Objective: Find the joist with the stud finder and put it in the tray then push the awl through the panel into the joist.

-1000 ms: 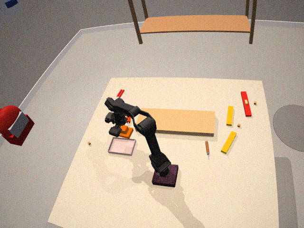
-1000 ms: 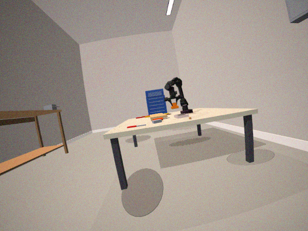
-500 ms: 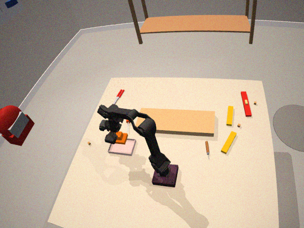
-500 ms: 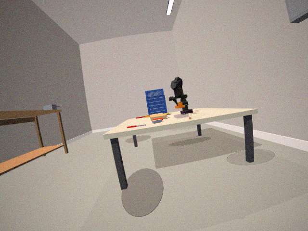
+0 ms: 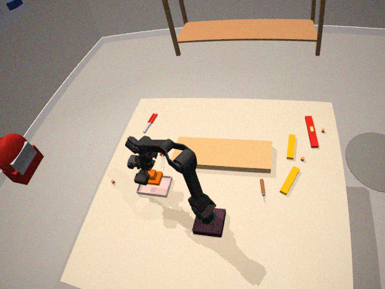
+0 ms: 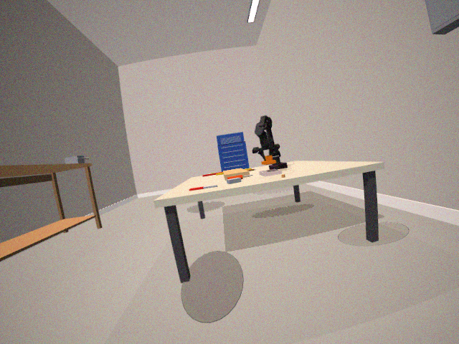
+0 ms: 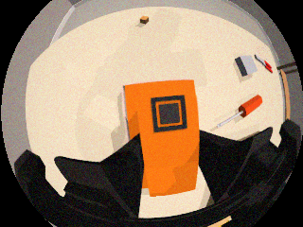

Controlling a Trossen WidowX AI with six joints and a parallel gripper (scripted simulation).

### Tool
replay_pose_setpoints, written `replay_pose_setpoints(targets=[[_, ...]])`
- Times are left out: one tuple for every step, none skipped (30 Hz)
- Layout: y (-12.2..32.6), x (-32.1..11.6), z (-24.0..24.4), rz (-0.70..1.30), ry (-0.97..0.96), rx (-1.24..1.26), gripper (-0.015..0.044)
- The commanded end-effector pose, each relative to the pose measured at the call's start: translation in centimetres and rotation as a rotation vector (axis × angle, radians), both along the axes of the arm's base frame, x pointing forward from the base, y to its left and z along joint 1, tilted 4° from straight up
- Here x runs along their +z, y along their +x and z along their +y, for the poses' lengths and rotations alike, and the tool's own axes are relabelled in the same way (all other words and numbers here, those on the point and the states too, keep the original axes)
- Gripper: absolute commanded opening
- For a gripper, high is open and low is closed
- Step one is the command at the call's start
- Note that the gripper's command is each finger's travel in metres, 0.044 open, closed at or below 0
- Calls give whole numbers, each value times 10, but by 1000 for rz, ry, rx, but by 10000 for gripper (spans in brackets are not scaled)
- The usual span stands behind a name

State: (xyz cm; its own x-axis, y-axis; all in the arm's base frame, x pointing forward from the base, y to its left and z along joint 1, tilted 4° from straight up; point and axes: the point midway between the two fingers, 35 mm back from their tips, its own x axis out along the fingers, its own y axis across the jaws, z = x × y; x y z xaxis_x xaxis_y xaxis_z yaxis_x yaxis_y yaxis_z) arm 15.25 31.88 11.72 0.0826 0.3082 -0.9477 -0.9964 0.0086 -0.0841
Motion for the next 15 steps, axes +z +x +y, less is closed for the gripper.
replay_pose_setpoints(targets=[[1,-7,1,-3,2,2,0],[2,-8,1,-3,2,2,0],[2,-10,1,-3,2,2,0],[2,-12,1,-3,2,2,0],[2,-14,1,-3,2,2,0],[2,-15,1,-3,2,2,0],[2,-17,1,-3,2,2,0],[3,-19,1,-3,2,2,0],[3,-21,1,-3,2,2,0],[3,-22,1,-3,2,2,0],[3,-24,1,-3,2,2,0],[3,-26,1,-3,2,2,0],[3,-28,1,-3,2,2,0],[3,-30,1,-3,2,2,0],[4,-31,1,-3,2,2,0]])
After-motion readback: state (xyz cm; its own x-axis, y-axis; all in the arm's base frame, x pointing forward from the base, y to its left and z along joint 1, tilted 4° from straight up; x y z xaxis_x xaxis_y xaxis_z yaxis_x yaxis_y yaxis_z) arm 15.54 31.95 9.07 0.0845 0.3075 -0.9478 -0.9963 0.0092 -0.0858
